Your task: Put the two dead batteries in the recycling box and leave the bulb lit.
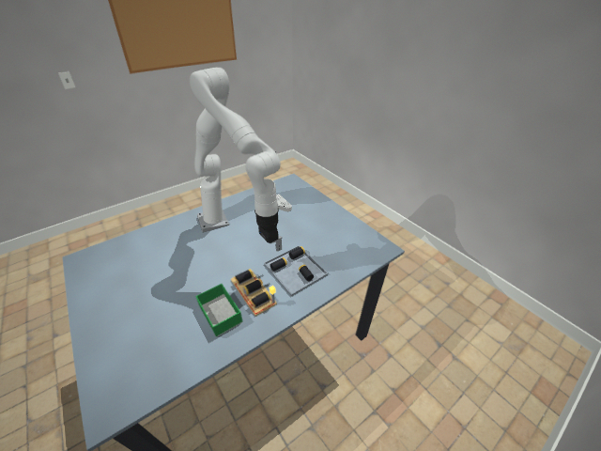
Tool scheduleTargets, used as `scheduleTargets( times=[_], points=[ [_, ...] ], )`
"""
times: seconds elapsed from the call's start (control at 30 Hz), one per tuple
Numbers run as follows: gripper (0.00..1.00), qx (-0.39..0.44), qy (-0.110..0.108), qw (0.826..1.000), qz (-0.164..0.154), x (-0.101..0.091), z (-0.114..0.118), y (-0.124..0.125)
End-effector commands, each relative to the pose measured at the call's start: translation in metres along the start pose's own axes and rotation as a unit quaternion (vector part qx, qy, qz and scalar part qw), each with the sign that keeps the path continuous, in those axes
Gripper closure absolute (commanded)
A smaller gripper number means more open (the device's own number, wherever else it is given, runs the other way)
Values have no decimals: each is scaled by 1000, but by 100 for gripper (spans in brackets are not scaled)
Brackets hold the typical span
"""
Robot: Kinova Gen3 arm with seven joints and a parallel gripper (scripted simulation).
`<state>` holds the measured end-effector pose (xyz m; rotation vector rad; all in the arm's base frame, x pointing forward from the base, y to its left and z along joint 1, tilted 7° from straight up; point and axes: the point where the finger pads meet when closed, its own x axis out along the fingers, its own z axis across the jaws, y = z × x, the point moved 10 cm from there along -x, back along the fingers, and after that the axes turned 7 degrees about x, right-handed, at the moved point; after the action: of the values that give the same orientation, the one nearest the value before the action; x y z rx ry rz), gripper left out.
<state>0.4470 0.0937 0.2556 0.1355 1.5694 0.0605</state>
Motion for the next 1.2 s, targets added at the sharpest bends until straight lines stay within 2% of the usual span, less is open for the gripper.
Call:
scheduleTargets(
  times=[0.0, 1.03, 1.17],
  points=[
    [10, -7, -4, 1000, -1, -5, -8, 10],
    [10, -10, -4, 1000, -1, -5, -11, 13],
    [10, -10, -4, 1000, -1, 0, -11, 13]
  ],
)
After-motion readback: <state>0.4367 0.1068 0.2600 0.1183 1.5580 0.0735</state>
